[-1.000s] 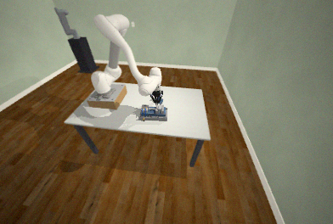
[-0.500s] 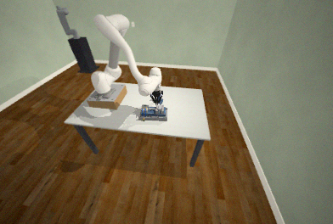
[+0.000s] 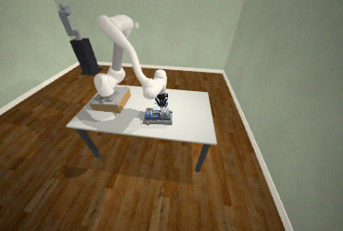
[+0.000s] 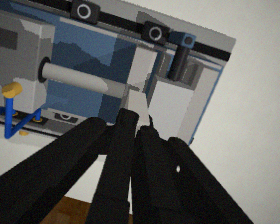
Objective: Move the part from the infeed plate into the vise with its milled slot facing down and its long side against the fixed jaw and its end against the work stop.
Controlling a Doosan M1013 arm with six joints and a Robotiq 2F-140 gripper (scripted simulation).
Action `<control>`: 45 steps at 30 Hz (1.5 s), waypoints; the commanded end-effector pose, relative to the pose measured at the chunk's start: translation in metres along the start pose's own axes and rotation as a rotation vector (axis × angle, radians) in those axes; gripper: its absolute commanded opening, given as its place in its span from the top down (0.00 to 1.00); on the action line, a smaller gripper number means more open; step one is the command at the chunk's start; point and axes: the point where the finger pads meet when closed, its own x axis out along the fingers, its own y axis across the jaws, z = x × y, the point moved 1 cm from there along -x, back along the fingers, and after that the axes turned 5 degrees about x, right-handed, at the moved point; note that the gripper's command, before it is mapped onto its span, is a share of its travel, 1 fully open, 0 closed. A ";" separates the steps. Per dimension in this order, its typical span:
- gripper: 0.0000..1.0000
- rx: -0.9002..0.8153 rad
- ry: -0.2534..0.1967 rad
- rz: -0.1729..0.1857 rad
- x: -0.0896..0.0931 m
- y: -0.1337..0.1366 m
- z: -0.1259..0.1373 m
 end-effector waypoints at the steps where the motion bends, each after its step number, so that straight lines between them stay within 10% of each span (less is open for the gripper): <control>1: 1.00 -0.006 0.000 -0.001 0.002 0.002 0.000; 45: 1.00 -0.006 0.000 -0.001 0.002 0.010 -0.001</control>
